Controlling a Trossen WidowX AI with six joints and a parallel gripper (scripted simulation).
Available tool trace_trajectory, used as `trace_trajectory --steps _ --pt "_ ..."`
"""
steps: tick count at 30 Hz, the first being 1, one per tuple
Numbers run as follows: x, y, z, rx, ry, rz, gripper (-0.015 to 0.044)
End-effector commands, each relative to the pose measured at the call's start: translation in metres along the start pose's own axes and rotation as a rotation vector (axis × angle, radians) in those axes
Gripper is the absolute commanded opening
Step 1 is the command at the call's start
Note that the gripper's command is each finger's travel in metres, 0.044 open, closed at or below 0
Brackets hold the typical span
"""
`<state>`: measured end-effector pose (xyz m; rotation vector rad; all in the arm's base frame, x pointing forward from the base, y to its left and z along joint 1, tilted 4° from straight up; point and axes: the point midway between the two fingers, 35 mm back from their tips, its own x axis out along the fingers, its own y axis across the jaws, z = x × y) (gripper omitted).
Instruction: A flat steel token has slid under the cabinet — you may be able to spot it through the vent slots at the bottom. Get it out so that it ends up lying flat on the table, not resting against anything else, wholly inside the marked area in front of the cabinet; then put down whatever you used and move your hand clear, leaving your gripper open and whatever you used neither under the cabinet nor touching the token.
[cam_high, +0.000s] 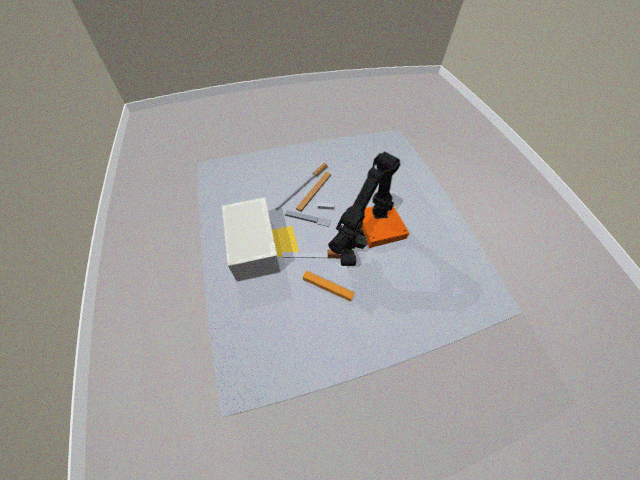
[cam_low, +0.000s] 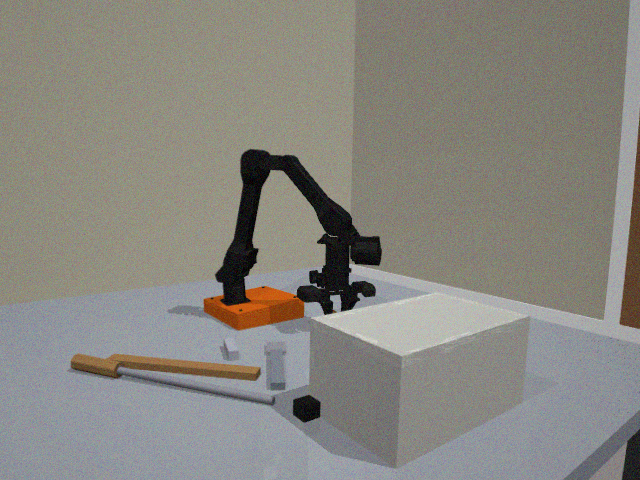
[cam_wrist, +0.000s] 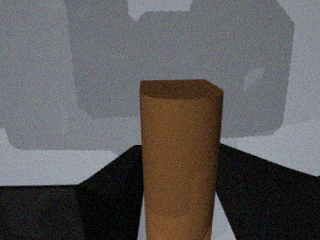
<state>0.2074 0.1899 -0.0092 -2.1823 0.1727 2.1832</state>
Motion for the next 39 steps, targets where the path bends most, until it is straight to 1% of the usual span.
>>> trace_trajectory --steps 1,39 --pt "0.0 0.0 -0.002 -0.005 0.002 -0.001 0.0" --pt "-0.001 0.002 -0.061 -0.013 0.007 0.005 0.0"
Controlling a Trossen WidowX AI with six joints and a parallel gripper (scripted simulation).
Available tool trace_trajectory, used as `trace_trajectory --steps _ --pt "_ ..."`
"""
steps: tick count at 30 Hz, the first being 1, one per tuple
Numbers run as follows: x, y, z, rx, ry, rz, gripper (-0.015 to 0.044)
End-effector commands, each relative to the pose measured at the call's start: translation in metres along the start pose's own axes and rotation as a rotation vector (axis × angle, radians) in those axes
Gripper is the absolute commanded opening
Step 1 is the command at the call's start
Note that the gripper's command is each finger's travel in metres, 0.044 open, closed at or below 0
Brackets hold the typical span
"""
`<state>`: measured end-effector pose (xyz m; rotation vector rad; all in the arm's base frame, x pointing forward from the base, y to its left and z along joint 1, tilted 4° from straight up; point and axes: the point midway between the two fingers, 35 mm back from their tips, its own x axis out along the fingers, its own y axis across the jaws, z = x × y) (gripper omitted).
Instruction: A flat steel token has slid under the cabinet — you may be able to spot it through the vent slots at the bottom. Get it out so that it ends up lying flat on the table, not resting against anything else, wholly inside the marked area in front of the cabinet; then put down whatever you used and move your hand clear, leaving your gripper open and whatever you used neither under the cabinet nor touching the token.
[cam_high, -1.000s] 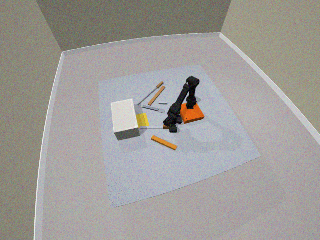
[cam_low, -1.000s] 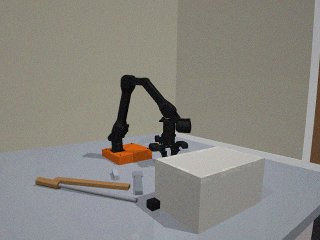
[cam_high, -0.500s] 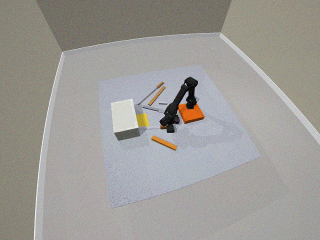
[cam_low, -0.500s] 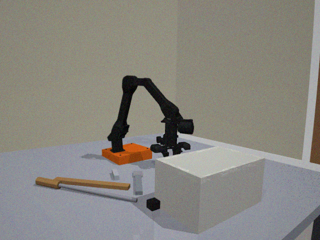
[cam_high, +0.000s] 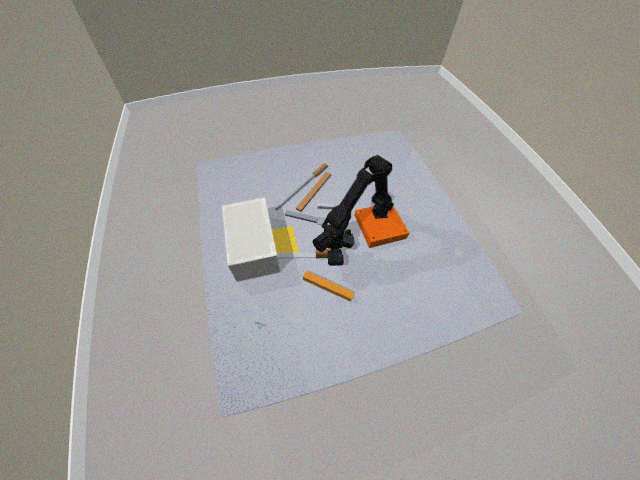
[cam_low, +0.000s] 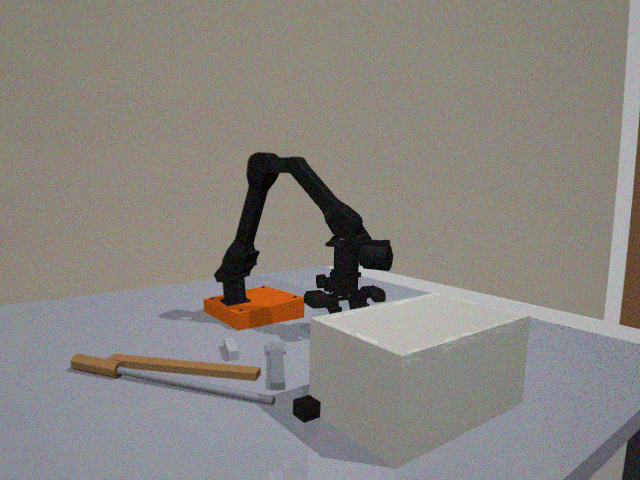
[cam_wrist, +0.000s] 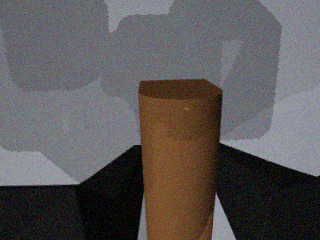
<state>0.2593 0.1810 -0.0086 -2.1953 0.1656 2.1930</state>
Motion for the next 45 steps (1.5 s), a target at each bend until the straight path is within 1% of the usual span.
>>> trace_trajectory --steps 1,45 --pt "0.0 0.0 -0.01 0.002 0.005 -0.002 0.0" --pt "-0.002 0.001 -0.065 0.002 0.01 -0.002 0.0"
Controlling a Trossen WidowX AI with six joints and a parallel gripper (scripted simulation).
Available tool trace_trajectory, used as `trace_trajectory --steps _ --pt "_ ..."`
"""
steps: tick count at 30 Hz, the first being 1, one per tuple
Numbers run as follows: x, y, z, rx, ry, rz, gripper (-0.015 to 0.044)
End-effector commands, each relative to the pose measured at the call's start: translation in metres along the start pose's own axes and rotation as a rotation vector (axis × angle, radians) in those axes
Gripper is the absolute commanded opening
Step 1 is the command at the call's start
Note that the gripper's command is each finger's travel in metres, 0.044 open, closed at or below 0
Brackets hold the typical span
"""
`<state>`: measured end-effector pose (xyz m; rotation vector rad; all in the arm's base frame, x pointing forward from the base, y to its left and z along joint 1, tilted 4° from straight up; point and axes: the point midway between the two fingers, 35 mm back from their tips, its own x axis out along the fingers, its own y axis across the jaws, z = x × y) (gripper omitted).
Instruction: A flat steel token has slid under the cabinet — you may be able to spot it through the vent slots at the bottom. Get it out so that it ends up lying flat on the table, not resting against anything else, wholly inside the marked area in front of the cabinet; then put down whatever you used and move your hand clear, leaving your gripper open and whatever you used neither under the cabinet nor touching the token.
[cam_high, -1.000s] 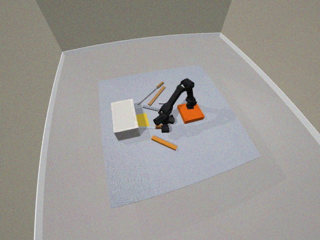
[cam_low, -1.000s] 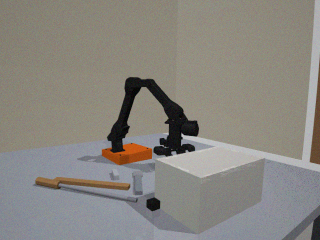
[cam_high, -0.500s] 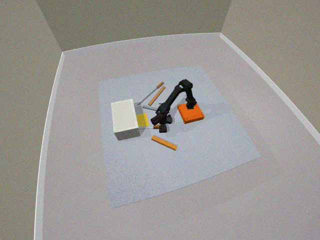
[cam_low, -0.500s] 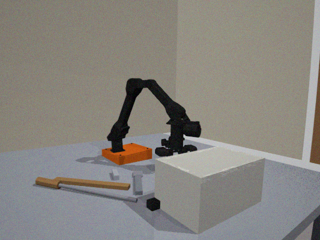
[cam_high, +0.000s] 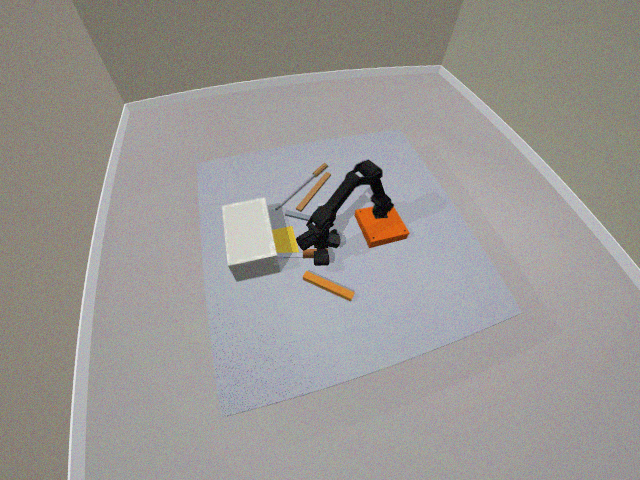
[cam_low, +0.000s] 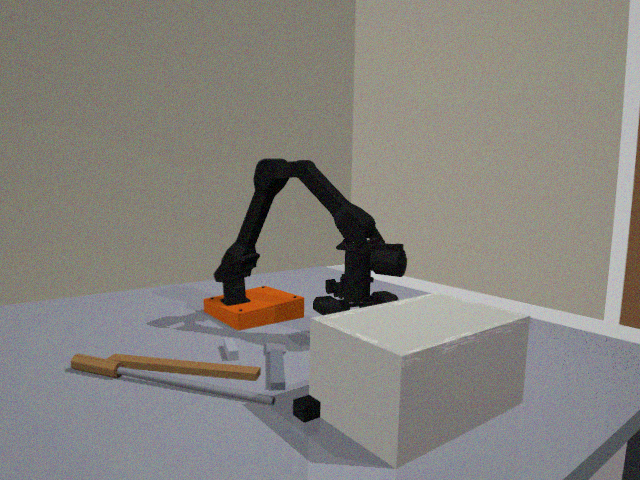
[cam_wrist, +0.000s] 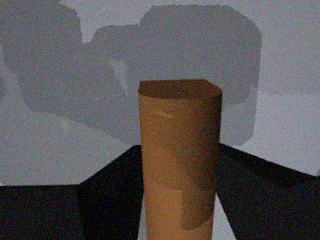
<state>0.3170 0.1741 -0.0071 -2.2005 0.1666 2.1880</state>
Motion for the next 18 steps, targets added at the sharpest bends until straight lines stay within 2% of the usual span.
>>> trace_trajectory --steps 1,18 --pt "0.0 0.0 -0.009 0.002 0.005 -0.002 0.0" --pt "-0.001 0.0 -0.027 0.002 0.007 -0.002 0.0"
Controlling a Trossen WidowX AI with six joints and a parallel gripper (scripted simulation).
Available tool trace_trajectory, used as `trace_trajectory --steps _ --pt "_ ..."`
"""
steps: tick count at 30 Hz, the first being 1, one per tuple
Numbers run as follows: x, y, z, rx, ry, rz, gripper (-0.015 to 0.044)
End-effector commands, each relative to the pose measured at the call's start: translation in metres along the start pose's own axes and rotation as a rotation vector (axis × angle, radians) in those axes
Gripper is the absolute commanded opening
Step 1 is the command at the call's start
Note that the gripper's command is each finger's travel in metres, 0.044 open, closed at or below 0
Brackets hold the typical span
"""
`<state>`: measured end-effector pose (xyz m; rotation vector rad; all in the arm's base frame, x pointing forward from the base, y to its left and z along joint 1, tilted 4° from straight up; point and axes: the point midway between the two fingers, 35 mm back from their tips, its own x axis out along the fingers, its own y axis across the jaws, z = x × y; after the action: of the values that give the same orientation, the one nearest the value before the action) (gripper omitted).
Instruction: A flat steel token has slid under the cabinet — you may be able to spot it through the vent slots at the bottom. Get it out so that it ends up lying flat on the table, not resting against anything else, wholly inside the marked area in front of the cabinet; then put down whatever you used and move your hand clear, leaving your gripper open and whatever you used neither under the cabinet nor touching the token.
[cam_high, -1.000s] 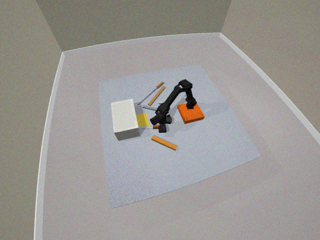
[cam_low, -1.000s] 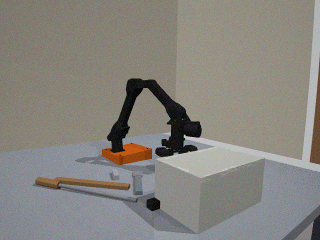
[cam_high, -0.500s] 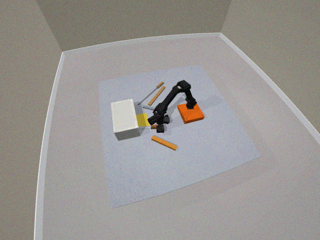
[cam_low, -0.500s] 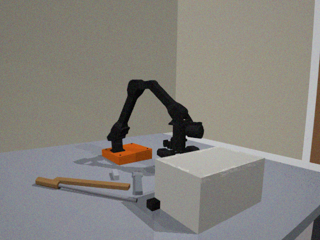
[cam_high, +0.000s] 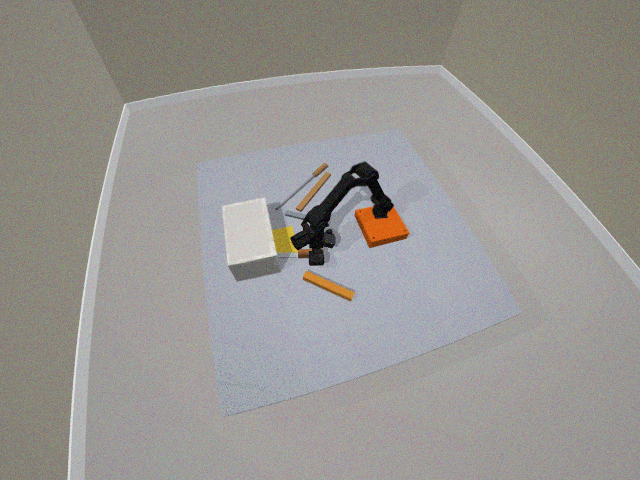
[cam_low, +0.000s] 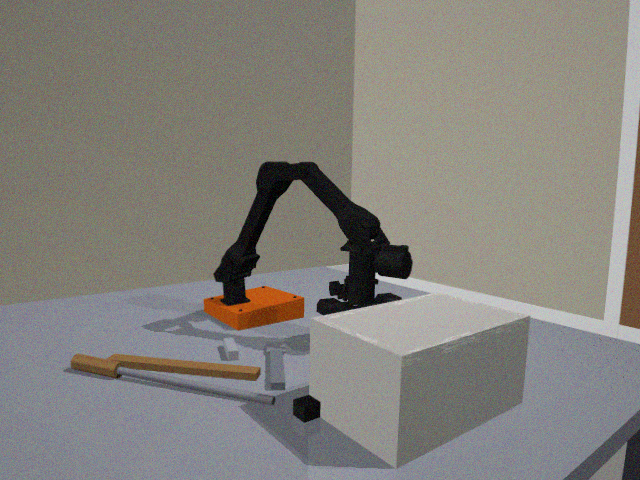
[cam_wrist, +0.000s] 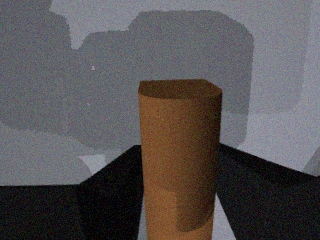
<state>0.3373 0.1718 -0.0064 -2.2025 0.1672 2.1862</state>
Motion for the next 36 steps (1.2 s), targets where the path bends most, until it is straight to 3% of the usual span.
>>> trace_trajectory --steps 1,36 --pt "0.0 0.0 -0.008 0.002 0.005 -0.003 0.0" --pt "-0.001 0.001 -0.043 0.002 0.008 -0.002 0.0"
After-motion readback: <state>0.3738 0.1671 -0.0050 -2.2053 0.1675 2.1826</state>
